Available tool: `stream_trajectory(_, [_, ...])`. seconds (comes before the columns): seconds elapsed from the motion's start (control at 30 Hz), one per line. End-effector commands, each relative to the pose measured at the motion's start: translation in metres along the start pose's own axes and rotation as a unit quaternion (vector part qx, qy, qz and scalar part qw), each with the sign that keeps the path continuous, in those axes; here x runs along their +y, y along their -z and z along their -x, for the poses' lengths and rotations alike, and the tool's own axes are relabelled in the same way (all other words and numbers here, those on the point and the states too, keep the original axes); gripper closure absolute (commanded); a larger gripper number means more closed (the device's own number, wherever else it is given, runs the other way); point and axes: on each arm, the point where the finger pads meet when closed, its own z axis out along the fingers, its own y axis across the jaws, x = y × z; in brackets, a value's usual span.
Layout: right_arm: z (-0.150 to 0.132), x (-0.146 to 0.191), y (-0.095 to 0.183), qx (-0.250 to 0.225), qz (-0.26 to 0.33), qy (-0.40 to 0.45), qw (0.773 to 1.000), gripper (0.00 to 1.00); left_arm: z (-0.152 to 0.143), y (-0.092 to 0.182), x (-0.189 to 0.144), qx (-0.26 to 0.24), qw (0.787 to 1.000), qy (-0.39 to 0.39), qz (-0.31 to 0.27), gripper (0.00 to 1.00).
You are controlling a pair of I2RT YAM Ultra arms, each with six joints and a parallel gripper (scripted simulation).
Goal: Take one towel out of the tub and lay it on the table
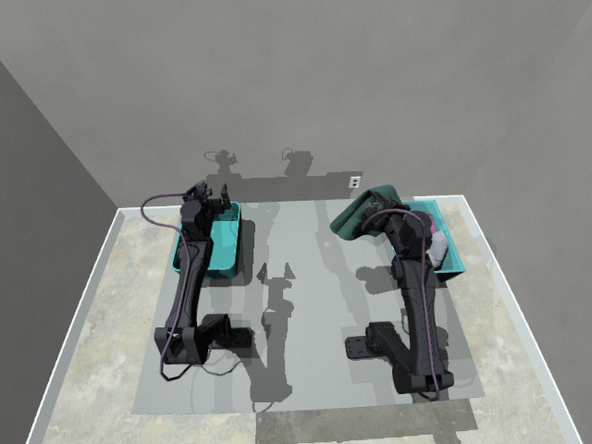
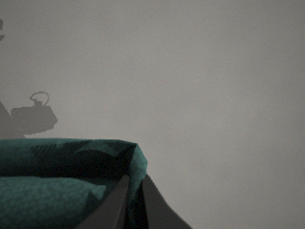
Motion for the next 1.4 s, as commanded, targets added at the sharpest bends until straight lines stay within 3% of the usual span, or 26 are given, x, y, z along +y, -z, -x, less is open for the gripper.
stream_trajectory(0.0, [0.020,-0.014,0.003,-0.011,-0.015,-0.004,1.000,0.99,0.006,0.002,0.000,-0.007,1.000,0.000,-0.001,0.00])
stream_trajectory(0.3, [0.045,-0.019,0.012,-0.013,-0.019,-0.004,1.000,0.99,0.006,0.002,0.000,-0.007,1.000,0.000,-0.001,0.00])
stream_trajectory(1.3, [0.041,-0.016,0.011,-0.012,-0.019,-0.001,1.000,0.99,0.006,0.002,0.000,-0.007,1.000,0.000,-0.001,0.00])
stream_trajectory(1.37, [0.050,-0.023,0.024,-0.020,-0.030,-0.005,0.999,0.99,0.006,0.002,0.000,-0.007,1.000,0.000,-0.001,0.00])
